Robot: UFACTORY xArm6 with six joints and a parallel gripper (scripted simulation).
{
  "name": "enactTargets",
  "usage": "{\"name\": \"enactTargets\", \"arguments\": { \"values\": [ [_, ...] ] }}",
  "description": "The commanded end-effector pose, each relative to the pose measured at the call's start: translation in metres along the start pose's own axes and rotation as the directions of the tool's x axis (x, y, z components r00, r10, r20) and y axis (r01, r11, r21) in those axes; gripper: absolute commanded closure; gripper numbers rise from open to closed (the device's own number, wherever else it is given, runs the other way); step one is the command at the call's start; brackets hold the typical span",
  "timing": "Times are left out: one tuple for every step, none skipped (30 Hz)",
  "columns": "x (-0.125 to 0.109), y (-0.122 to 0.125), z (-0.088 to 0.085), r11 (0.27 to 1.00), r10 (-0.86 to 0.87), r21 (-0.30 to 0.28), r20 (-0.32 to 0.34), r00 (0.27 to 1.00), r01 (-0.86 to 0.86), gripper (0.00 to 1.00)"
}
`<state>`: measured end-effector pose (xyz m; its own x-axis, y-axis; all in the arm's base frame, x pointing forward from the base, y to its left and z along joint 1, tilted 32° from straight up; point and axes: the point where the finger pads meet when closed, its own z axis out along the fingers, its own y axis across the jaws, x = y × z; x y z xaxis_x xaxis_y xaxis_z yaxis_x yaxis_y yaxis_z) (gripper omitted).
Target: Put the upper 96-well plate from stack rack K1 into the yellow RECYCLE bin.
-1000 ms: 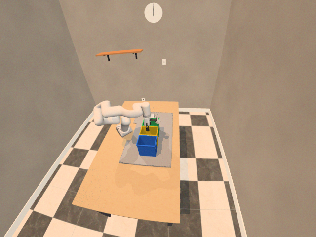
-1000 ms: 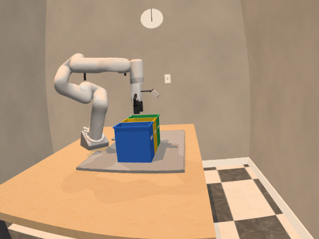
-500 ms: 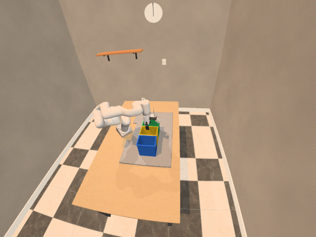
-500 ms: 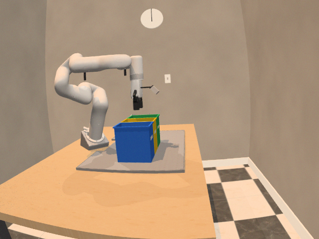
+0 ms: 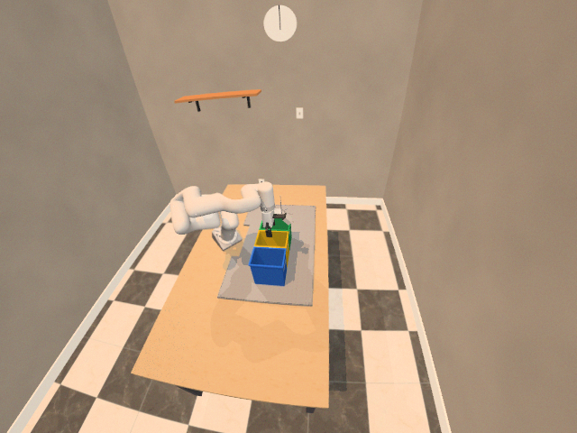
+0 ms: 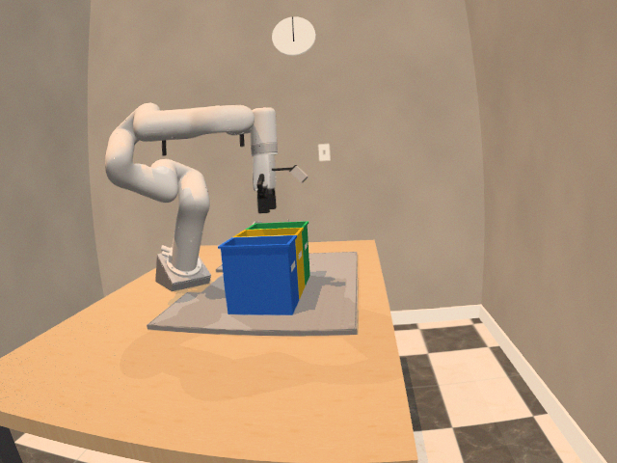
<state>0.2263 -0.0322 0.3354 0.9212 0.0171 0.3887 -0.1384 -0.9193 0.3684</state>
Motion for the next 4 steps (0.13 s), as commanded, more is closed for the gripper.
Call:
{"name": "enactTargets", "arguments": {
  "values": [
    [0.0006,0.0002,-0.0009,1.000,0.001,0.001,-0.002,1.000,-0.001,0.00],
    [0.0006,0.0002,-0.0009,1.000,0.001,0.001,-0.002,1.000,-0.001,0.00],
    [0.0006,0.0002,-0.0009,1.000,0.001,0.001,-0.002,1.000,-0.001,0.00],
    [0.0006,0.0002,-0.0009,1.000,0.001,0.001,-0.002,1.000,-0.001,0.00]
  ]
}}
